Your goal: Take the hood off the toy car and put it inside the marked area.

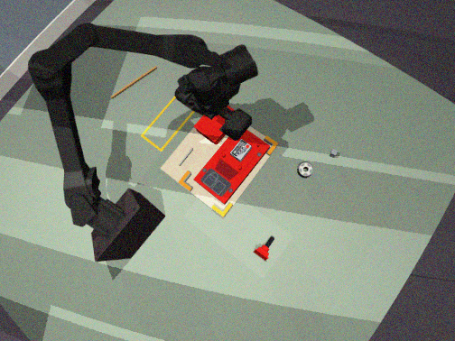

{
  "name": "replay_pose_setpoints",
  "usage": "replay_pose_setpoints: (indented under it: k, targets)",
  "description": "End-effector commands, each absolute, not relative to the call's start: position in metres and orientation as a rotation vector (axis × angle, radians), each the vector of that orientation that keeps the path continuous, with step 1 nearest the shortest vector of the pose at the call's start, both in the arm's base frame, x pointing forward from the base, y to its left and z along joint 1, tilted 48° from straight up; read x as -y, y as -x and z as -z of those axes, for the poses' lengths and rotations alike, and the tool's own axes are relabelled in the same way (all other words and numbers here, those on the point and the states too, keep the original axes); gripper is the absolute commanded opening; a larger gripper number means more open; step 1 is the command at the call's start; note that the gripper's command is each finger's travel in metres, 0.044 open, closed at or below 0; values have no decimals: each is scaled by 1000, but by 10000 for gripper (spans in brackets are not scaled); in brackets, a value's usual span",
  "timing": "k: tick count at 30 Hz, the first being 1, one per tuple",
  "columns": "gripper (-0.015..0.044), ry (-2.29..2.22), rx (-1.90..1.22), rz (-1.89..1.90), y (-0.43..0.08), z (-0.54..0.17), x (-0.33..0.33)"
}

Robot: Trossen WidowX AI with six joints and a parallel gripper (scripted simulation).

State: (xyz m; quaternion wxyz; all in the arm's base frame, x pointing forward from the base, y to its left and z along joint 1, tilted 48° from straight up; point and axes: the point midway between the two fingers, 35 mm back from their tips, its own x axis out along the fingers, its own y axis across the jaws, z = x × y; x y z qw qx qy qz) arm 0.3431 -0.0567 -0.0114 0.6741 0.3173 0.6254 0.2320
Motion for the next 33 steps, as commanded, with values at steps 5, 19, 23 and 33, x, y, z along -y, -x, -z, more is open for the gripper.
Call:
replay_pose_setpoints:
  k: [5,19,23,33]
  targets:
    - [0,-717,-1402,-519,-342,-23,27]
    - [0,-726,-1398,-527,-326,-76,-24]
    - [0,-731,-1397,-533,-319,-89,-38]
    - [0,-737,-1396,-541,-309,-104,-55]
